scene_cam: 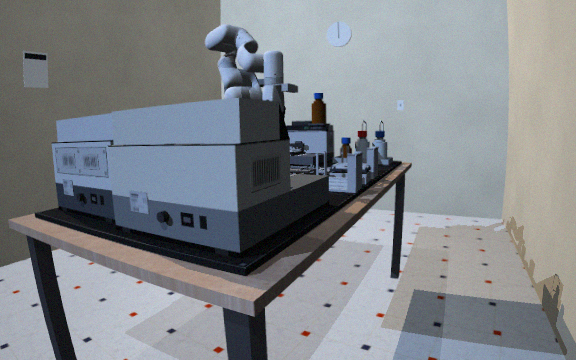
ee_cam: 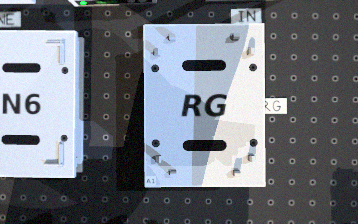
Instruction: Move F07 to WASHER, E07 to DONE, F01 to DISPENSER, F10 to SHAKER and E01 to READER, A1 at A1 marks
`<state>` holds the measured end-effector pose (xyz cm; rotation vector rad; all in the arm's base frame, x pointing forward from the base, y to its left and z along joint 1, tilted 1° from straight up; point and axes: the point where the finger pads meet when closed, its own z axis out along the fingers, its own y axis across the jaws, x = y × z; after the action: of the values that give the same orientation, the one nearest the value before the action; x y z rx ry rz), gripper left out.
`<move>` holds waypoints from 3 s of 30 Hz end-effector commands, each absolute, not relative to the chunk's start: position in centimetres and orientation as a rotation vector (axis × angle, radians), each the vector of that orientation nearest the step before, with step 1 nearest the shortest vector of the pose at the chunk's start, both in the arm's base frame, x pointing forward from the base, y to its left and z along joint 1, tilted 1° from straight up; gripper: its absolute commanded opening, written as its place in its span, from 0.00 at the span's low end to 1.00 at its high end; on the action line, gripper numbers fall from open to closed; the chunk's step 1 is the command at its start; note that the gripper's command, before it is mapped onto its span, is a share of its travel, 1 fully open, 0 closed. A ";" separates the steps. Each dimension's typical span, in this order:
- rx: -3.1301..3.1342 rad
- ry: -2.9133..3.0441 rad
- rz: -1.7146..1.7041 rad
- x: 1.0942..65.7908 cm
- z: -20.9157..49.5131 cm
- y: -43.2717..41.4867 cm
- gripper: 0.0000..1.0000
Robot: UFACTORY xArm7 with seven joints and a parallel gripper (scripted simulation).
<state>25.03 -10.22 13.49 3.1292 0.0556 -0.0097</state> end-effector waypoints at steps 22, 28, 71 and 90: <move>3.127 0.053 -0.004 22.3 13.7 -17.0 1.00; 3.127 0.053 -0.004 21.5 13.8 -18.8 1.00; 3.126 0.041 -0.006 12.1 13.9 -25.2 1.00; 3.126 0.037 -0.007 6.7 13.9 -26.7 1.00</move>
<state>7.68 -26.29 13.77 3.1300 0.0388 -0.0098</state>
